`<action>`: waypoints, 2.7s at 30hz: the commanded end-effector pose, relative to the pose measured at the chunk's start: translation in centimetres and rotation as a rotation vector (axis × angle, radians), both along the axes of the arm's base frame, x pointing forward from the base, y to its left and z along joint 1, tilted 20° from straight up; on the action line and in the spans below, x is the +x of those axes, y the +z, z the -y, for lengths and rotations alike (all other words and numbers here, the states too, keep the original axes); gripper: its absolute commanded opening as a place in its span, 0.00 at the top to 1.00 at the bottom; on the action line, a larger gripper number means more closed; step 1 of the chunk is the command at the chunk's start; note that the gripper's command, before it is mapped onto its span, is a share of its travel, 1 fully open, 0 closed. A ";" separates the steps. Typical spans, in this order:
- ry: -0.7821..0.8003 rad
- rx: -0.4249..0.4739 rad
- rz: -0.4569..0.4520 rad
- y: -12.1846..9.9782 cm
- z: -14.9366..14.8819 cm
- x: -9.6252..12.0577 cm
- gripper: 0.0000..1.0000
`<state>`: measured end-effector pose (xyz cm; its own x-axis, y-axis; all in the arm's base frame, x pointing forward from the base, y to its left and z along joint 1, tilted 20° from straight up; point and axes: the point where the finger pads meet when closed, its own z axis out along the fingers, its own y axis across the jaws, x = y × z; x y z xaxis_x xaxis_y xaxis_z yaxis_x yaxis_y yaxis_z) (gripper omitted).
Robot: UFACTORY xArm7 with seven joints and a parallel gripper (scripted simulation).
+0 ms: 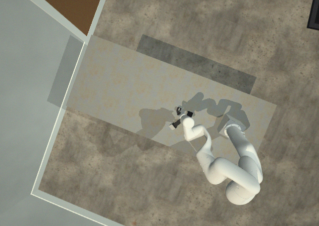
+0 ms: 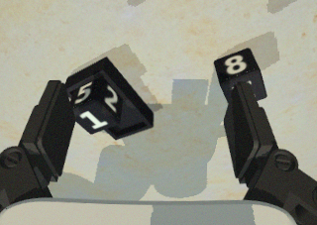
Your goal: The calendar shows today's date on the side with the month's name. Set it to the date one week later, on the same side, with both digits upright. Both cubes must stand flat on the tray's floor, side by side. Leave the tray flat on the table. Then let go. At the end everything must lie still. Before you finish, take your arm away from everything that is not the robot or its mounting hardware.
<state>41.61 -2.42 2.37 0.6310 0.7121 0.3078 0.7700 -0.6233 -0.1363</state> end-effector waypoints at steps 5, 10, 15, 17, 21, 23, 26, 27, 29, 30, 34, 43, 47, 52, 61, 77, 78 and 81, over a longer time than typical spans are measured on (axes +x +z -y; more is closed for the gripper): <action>-0.002 0.000 0.003 0.1 0.1 0.1 0.00; -0.002 0.000 0.003 0.1 0.1 0.1 0.00; -0.002 0.000 0.003 0.1 0.1 0.1 0.00; -0.002 0.000 0.003 0.1 0.1 0.1 0.00; -0.002 0.000 0.003 0.1 0.1 0.1 0.00; -0.002 0.000 0.003 0.1 0.1 0.1 0.00; -0.002 0.000 0.003 0.1 0.1 0.1 0.00; -0.002 0.000 0.003 0.1 0.1 0.1 0.00; -0.002 0.000 0.003 0.1 0.1 0.1 0.00; -0.002 0.000 0.003 0.1 0.1 0.1 0.00; -0.002 0.000 0.003 0.1 0.1 0.1 0.00; -0.002 0.000 0.003 2.3 0.8 -0.1 0.00; -0.002 0.000 0.003 3.2 1.1 -0.2 0.00; -0.002 0.000 0.003 5.0 1.8 -0.4 0.00; -0.002 0.000 0.003 5.8 2.0 -0.5 0.00; -0.214 0.015 -0.073 5.1 3.2 0.2 0.00; -0.246 0.018 -0.084 5.0 3.4 0.3 0.00; -0.251 0.018 -0.086 5.0 3.4 0.3 0.00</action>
